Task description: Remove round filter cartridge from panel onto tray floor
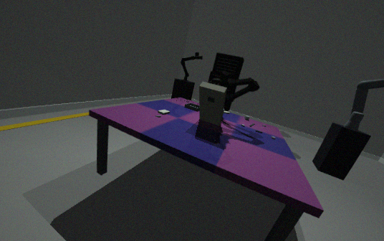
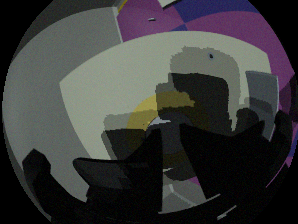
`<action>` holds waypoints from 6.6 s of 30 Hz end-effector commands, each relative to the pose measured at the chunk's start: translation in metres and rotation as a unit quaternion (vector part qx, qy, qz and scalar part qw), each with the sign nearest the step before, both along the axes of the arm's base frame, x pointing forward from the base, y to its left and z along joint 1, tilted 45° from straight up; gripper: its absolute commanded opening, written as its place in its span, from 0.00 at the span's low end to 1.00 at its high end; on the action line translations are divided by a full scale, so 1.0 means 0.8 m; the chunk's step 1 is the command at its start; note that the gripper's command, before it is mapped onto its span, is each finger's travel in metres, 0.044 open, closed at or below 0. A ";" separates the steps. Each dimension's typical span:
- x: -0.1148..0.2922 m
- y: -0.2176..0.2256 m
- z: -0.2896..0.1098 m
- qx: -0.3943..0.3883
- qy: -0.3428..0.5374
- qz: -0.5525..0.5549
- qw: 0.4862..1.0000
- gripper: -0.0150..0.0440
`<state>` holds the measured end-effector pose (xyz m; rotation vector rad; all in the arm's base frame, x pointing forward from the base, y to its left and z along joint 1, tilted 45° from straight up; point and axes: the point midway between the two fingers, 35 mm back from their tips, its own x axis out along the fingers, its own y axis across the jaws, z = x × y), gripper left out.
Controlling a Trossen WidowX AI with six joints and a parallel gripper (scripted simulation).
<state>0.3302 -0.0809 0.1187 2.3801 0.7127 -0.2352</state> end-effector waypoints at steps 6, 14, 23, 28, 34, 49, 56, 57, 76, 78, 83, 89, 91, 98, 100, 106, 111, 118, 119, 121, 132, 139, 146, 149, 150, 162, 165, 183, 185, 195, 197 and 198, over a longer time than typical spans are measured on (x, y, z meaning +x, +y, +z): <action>0.008 0.007 -0.002 -0.011 0.000 0.007 1.000 0.25; 0.008 0.007 -0.002 -0.011 0.000 0.007 1.000 0.25; -0.009 -0.007 0.002 -0.005 0.004 0.002 1.000 0.25; -0.029 -0.020 0.007 -0.011 0.009 0.006 1.000 0.25; -0.053 -0.031 0.018 -0.013 0.008 0.008 1.000 0.25; -0.080 -0.032 0.025 -0.011 0.002 0.007 1.000 0.25; -0.093 -0.015 0.005 -0.011 0.002 0.007 1.000 0.25; -0.095 -0.012 0.002 -0.011 0.002 0.007 1.000 0.25; -0.116 0.016 -0.029 -0.010 0.003 0.008 1.000 0.42; -0.116 0.016 -0.029 -0.010 0.003 0.008 1.000 0.42; -0.116 0.016 -0.029 -0.010 0.003 0.008 1.000 0.42; -0.119 0.020 -0.034 -0.011 0.003 0.007 1.000 0.42; -0.115 0.015 -0.028 -0.011 0.003 0.007 1.000 0.42; -0.076 -0.036 0.029 -0.011 0.002 0.007 1.000 0.42; -0.075 -0.037 0.031 -0.011 0.002 0.007 1.000 0.42; -0.075 -0.066 0.057 -0.014 0.004 0.007 1.000 0.64; -0.082 -0.100 0.093 -0.015 0.001 0.006 1.000 0.86; -0.083 -0.091 0.078 -0.103 -0.026 0.057 0.993 0.82; -0.084 -0.086 0.071 -0.138 -0.038 0.079 0.987 0.77; -0.086 -0.077 0.058 -0.204 -0.063 0.125 0.969 0.77; -0.110 -0.023 -0.007 -0.483 -0.233 0.382 0.753 0.77; -0.121 -0.006 -0.023 -0.540 -0.304 0.453 0.641 0.77; -0.121 -0.005 -0.024 -0.541 -0.307 0.456 0.636 0.77; -0.121 -0.005 -0.024 -0.541 -0.307 0.456 0.636 0.77; -0.121 -0.005 -0.024 -0.541 -0.307 0.456 0.636 0.77; -0.113 0.003 -0.034 -0.542 -0.306 0.456 0.636 0.77; -0.110 0.007 -0.037 -0.542 -0.305 0.457 0.636 0.77; -0.091 0.031 -0.057 -0.542 -0.307 0.455 0.636 0.77; -0.089 0.033 -0.059 -0.542 -0.308 0.455 0.636 0.77; -0.088 0.031 -0.057 -0.546 -0.308 0.456 0.632 0.64; -0.088 0.031 -0.057 -0.546 -0.308 0.456 0.632 0.61; -0.088 0.031 -0.057 -0.546 -0.308 0.456 0.632 0.60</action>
